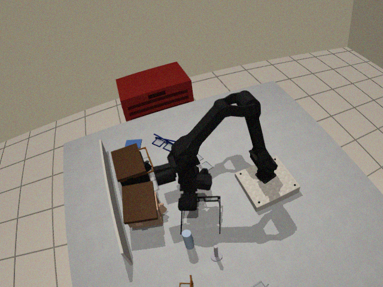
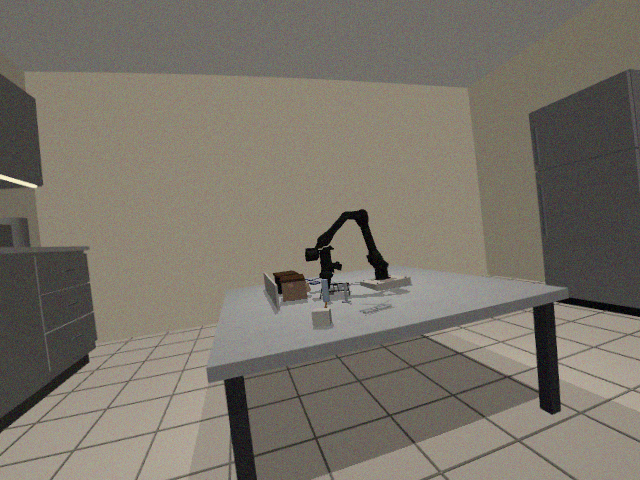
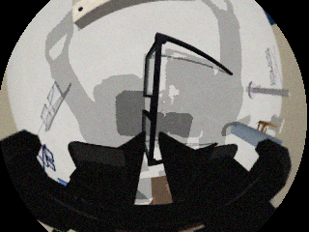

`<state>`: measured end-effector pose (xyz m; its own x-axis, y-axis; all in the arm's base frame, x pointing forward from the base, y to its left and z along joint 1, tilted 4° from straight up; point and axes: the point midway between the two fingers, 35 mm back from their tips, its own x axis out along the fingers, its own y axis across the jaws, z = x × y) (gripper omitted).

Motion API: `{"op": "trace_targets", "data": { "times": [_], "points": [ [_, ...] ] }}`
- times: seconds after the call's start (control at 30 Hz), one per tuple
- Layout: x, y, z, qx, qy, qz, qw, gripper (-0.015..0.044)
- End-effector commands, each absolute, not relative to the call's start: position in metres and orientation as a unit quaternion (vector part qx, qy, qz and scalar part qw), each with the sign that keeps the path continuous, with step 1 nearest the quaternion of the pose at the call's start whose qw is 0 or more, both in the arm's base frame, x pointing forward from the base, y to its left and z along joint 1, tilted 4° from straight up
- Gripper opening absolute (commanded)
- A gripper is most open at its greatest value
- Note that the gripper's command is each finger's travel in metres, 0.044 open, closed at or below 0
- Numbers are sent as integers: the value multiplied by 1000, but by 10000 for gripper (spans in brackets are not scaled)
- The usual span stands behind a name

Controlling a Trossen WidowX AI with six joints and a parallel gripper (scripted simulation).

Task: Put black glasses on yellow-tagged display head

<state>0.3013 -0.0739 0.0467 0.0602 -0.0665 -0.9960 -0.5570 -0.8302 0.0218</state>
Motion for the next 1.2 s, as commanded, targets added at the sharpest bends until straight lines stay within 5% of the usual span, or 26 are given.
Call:
{"op": "trace_targets", "data": {
  "times": [0.0, 0.27, 1.17],
  "points": [
    [302, -74, 47, -704, 222, 648, 189, 53],
    [302, -74, 47, -704, 222, 648, 189, 0],
    [297, -68, 145, -703, 220, 649, 189, 0]
  ]
}}
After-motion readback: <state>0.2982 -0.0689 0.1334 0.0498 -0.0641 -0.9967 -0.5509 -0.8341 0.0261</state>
